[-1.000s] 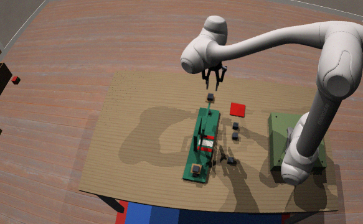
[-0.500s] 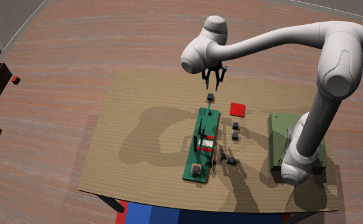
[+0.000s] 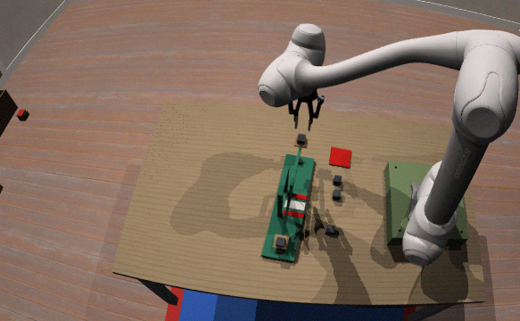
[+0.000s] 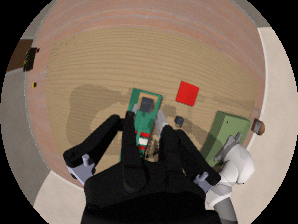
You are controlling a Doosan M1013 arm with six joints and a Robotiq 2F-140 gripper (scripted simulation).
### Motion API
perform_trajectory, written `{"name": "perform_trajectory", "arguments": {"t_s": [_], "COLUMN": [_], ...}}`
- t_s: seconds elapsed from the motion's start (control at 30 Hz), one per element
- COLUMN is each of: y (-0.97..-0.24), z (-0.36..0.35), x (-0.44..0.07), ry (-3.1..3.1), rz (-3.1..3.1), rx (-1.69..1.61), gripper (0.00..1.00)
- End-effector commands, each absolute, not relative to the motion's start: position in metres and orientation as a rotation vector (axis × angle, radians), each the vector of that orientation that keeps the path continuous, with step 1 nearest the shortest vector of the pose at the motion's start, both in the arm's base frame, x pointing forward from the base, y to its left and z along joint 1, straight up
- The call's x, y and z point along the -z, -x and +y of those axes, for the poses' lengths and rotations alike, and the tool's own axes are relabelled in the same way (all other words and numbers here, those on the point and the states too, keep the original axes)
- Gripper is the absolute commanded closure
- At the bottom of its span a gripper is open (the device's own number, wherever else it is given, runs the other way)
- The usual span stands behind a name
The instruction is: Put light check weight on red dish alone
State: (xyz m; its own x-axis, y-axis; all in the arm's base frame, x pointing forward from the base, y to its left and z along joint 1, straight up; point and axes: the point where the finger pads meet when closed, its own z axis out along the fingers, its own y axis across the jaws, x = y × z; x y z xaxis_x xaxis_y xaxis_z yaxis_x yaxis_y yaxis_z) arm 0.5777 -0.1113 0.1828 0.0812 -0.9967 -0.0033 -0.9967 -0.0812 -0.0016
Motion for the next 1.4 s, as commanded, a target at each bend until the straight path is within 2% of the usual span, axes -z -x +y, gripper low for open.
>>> {"name": "perform_trajectory", "arguments": {"t_s": [0.0,1.37], "y": [-0.579,-0.579], "z": [-0.11,-0.11], "x": [-0.176,-0.137], "ry": [2.303,2.303], "rz": [2.13,2.13], "rx": [0.002,0.002], "gripper": [0.65,0.65]}}
